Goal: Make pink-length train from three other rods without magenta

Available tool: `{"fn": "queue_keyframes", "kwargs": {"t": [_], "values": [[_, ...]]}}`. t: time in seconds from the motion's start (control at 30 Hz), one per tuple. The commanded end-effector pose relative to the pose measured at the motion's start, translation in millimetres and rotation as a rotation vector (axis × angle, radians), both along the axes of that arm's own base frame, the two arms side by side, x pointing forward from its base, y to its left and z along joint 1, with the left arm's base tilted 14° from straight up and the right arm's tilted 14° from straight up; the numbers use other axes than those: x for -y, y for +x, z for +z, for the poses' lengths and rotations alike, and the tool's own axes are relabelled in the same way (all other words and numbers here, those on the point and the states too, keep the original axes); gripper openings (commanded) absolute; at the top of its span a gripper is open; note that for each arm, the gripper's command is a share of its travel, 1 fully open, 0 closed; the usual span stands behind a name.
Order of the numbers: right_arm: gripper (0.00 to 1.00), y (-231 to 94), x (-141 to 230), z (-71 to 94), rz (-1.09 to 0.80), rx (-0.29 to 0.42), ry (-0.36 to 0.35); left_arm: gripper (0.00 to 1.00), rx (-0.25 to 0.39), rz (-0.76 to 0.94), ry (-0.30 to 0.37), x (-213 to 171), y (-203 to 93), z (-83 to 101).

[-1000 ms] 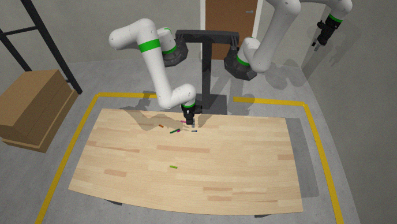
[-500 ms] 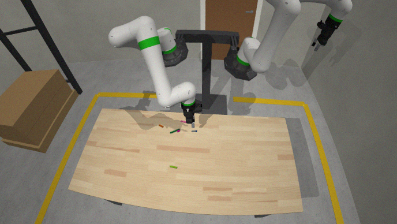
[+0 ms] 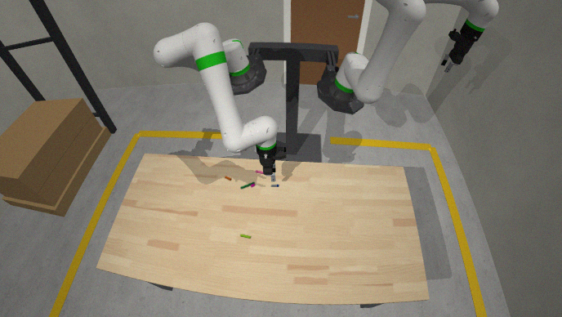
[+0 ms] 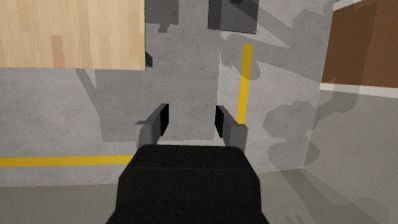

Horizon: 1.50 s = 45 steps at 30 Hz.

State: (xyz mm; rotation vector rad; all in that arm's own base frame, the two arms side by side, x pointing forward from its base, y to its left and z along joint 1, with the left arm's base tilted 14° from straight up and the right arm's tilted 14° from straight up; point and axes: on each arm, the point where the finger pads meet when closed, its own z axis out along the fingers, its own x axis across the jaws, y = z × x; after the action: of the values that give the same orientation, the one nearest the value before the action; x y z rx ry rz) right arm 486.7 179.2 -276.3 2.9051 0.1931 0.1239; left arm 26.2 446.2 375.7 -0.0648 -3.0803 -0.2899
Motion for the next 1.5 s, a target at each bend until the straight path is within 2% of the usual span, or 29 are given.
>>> {"fn": "queue_keyframes", "kwargs": {"t": [0.0, 0.07, 0.17, 0.2, 0.67, 0.73, 0.77, 1.23, 1.3, 1.37, 1.47], "values": [[1.0, 18, 2, -0.2, -0.01, 0.004, -0.002, 1.0, 0.0, 0.0, 0.002, 0, 0, 0.9], [1.0, 48, 5, -0.6, -0.027, 0.01, -0.007, 1.0, 0.0, 0.0, 0.002, 0, 0, 0.9], [1.0, 53, 6, -0.6, -0.03, 0.011, -0.007, 1.0, 0.0, 0.0, 0.002, 0, 0, 0.9], [1.0, 75, 10, -0.5, -0.042, 0.015, -0.009, 1.0, 0.0, 0.0, 0.002, 0, 0, 0.9], [1.0, 177, 34, 4.4, -0.104, 0.029, -0.012, 1.0, 0.0, 0.0, 0.002, 0, 0, 0.9], [1.0, 177, 34, 4.4, -0.104, 0.029, -0.012, 1.0, 0.0, 0.0, 0.002, 0, 0, 0.9], [1.0, 199, 40, 6.5, -0.117, 0.032, -0.01, 1.0, 0.0, 0.0, 0.002, 0, 0, 0.9], [1.0, 291, 80, 22.2, -0.176, 0.042, 0.009, 1.0, 0.0, 0.0, 0.002, 0, 0, 0.9], [1.0, 291, 80, 22.2, -0.176, 0.042, 0.009, 1.0, 0.0, 0.0, 0.002, 0, 0, 0.9], [1.0, 309, 90, 27.0, -0.188, 0.044, 0.017, 1.0, 0.0, 0.0, 0.002, 0, 0, 0.9], [1.0, 317, 95, 29.5, -0.193, 0.045, 0.021, 1.0, 0.0, 0.0, 0.002, 0, 0, 0.9]]}}
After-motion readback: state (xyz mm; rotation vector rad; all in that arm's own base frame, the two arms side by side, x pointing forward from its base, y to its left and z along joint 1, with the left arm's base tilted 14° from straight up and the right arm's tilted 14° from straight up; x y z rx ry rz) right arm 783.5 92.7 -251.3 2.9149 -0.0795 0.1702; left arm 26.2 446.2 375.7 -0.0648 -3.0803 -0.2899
